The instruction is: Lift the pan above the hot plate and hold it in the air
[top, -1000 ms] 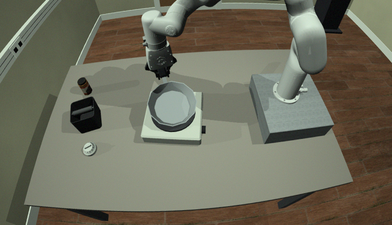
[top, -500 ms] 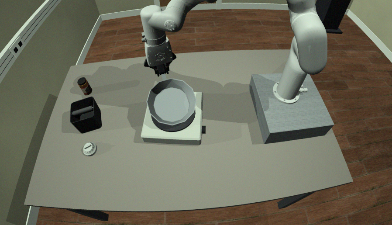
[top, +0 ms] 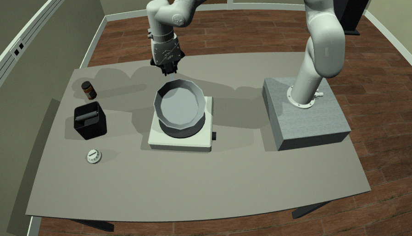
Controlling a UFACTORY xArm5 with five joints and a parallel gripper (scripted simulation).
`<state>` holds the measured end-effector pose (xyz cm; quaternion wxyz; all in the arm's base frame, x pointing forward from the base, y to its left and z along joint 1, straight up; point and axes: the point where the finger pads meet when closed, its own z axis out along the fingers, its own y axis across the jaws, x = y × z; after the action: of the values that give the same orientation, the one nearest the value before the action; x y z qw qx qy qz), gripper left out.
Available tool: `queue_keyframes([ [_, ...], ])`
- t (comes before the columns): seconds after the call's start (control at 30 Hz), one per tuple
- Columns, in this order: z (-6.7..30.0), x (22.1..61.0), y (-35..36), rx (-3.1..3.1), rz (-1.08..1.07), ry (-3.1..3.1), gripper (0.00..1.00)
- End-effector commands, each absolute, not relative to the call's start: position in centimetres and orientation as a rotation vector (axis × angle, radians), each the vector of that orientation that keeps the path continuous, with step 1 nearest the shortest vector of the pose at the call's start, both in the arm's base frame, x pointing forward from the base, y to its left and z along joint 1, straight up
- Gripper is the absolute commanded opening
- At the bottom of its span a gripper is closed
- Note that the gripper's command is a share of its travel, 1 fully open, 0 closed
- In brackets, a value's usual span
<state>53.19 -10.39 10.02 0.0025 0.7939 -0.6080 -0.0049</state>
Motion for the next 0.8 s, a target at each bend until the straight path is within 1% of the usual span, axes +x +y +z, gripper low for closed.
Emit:
queue_keyframes([
  [0.0, 11.0, 53.4, -10.4, 2.492, -0.009, -1.909, 0.00],
  [0.77, 14.7, 53.3, -10.4, 2.492, -0.008, -1.909, 0.00],
])
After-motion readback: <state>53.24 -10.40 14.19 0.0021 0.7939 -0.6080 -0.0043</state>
